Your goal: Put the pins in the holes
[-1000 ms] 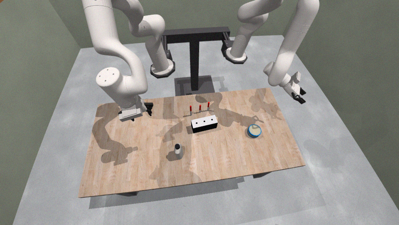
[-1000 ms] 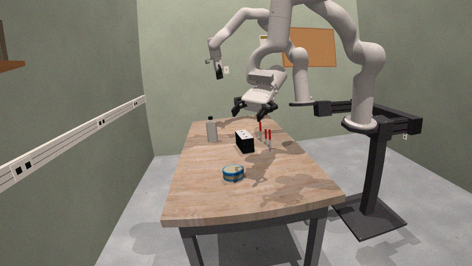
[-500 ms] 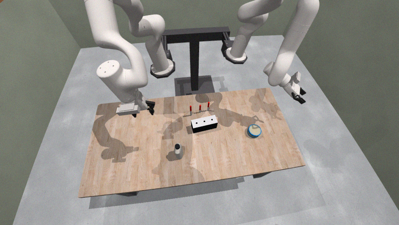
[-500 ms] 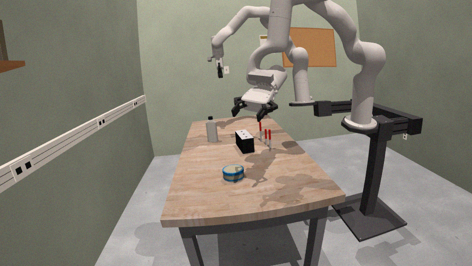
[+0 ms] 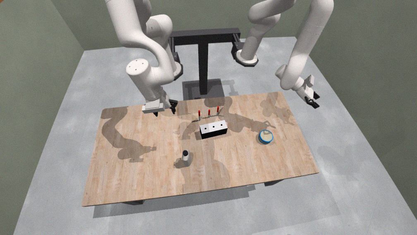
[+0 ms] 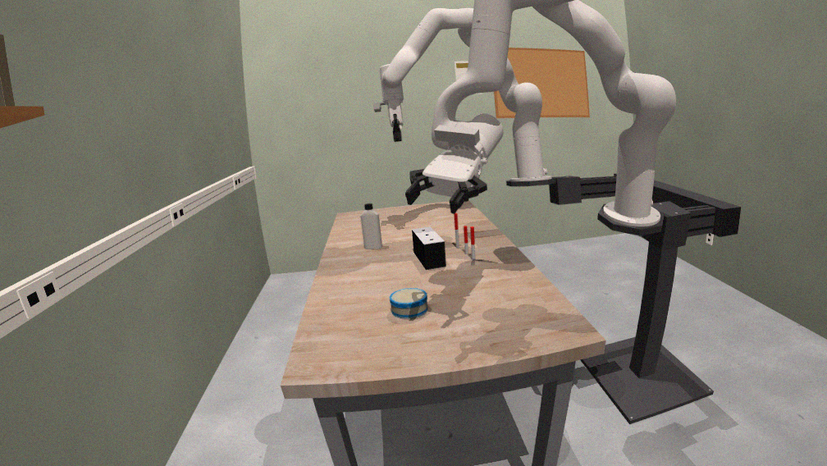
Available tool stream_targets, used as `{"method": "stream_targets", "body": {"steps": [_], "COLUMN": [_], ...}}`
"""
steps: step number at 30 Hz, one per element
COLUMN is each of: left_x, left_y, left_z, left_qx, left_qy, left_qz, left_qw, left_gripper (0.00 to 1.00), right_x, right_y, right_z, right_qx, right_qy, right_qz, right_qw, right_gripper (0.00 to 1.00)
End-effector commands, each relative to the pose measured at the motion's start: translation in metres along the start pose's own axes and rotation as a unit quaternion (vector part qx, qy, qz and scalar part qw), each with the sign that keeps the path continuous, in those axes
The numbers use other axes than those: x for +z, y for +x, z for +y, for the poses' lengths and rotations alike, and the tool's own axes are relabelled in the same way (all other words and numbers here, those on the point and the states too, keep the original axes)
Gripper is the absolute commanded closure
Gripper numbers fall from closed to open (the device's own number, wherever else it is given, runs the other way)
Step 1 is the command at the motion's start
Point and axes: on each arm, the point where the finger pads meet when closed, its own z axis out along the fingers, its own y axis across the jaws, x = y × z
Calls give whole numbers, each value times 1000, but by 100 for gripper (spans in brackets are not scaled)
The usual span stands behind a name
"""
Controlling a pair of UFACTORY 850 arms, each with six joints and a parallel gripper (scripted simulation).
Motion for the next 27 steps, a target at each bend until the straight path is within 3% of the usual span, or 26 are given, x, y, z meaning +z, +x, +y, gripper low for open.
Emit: {"method": "stream_targets", "body": {"steps": [1, 27], "left_x": [0, 0], "left_y": [1, 1], "left_z": [1, 1], "left_qx": [-1, -1], "left_qy": [0, 0], "left_qz": [1, 1], "left_qw": [1000, 1000], "left_gripper": [0, 0], "right_x": [9, 106], "right_y": [-12, -146], "right_z": [-22, -225], "right_qx": [0, -4], "right_qy": [-1, -1], "right_qz": [2, 0], "right_qw": [1000, 1000], "right_gripper": [0, 0]}}
